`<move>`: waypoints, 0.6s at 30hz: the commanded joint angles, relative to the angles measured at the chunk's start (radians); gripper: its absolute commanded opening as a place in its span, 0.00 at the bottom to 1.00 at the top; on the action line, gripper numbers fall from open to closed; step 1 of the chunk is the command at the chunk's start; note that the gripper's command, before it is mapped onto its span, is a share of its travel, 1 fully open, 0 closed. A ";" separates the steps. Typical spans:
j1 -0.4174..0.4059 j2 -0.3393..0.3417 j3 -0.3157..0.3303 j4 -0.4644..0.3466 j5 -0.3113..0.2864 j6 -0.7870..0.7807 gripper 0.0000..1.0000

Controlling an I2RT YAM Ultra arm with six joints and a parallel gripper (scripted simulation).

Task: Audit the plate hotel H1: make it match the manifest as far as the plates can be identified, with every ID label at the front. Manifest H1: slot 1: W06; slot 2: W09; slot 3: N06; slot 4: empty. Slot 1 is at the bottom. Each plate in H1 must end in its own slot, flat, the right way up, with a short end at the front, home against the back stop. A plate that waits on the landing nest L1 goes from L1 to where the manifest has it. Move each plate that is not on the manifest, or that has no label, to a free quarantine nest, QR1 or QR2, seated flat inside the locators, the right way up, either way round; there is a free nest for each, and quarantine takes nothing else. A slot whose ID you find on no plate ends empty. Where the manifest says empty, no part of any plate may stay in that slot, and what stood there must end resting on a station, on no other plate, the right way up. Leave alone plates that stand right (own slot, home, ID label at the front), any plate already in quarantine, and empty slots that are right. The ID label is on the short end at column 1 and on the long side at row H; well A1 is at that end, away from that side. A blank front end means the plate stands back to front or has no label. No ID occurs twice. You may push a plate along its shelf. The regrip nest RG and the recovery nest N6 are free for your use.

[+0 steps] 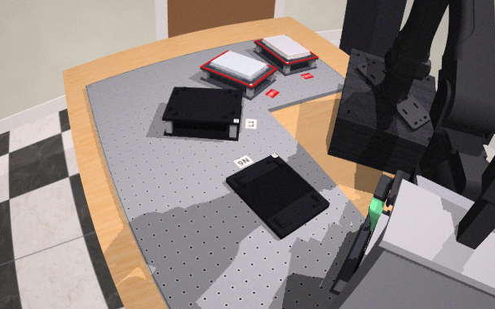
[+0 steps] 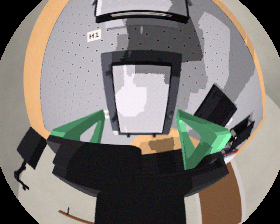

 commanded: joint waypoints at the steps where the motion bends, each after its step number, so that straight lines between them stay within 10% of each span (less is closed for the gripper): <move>1: 0.003 -0.034 0.046 -0.064 0.005 0.006 1.00; 18: 0.009 -0.106 0.118 -0.209 0.008 0.010 1.00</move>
